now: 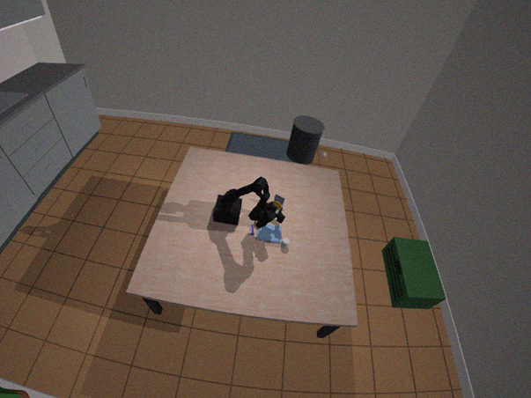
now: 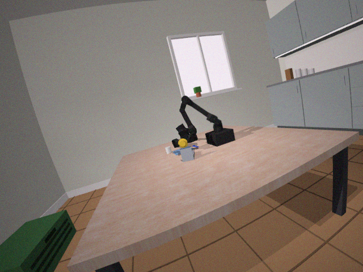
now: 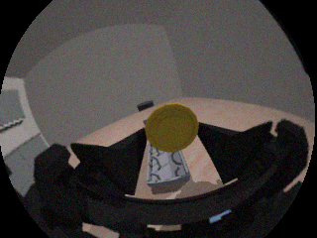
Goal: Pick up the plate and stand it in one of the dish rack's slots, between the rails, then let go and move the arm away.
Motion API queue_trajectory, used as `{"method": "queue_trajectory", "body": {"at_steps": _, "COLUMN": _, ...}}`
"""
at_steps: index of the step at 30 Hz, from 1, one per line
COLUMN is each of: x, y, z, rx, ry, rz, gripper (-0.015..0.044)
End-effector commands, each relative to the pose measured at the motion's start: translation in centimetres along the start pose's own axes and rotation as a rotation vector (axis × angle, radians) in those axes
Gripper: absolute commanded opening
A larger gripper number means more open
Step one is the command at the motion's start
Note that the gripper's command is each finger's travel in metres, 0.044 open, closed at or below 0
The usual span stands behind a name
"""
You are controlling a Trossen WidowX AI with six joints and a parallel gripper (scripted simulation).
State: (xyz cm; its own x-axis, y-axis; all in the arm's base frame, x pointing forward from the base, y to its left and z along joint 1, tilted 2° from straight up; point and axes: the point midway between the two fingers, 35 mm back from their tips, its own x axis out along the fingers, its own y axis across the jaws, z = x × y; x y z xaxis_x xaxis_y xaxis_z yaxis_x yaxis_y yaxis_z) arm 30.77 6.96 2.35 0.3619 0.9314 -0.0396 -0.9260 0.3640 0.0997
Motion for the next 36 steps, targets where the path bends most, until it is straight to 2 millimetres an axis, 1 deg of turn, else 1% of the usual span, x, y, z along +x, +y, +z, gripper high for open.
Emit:
{"method": "queue_trajectory", "body": {"at_steps": 1, "x": -0.5, "y": 1.6, "z": -0.2, "rx": -0.073, "ry": -0.023, "rz": 0.045, "gripper": 0.0}}
{"method": "queue_trajectory", "body": {"at_steps": 3, "x": -0.8, "y": 2.3, "z": -0.2, "rx": -0.109, "ry": -0.033, "rz": 0.065, "gripper": 0.0}}
{"method": "queue_trajectory", "body": {"at_steps": 5, "x": -0.9, "y": 2.6, "z": -0.2, "rx": -0.122, "ry": -0.037, "rz": 0.072, "gripper": 0.0}}
{"method": "queue_trajectory", "body": {"at_steps": 14, "x": -0.9, "y": 2.4, "z": -0.4, "rx": -0.123, "ry": -0.035, "rz": 0.066, "gripper": 0.0}}
{"method": "queue_trajectory", "body": {"at_steps": 16, "x": -0.9, "y": 2.1, "z": -0.8, "rx": -0.126, "ry": -0.032, "rz": 0.054, "gripper": 0.0}}
{"method": "queue_trajectory", "body": {"at_steps": 23, "x": 0.1, "y": 1.8, "z": -2.8, "rx": -0.123, "ry": -0.025, "rz": 0.075, "gripper": 0.0}}
{"method": "queue_trajectory", "body": {"at_steps": 27, "x": 0.3, "y": 1.8, "z": -3.2, "rx": -0.123, "ry": -0.023, "rz": 0.077, "gripper": 0.0}}
{"method": "queue_trajectory", "body": {"at_steps": 30, "x": 0.4, "y": 1.6, "z": -4.7, "rx": -0.123, "ry": -0.021, "rz": 0.078, "gripper": 0.0}}
{"method": "queue_trajectory", "body": {"at_steps": 34, "x": 0.5, "y": 1.5, "z": -4.9, "rx": -0.123, "ry": -0.02, "rz": 0.078, "gripper": 0.0}}
{"method": "queue_trajectory", "body": {"at_steps": 36, "x": 0.4, "y": 1.6, "z": -4.6, "rx": -0.117, "ry": -0.021, "rz": 0.081, "gripper": 0.0}}
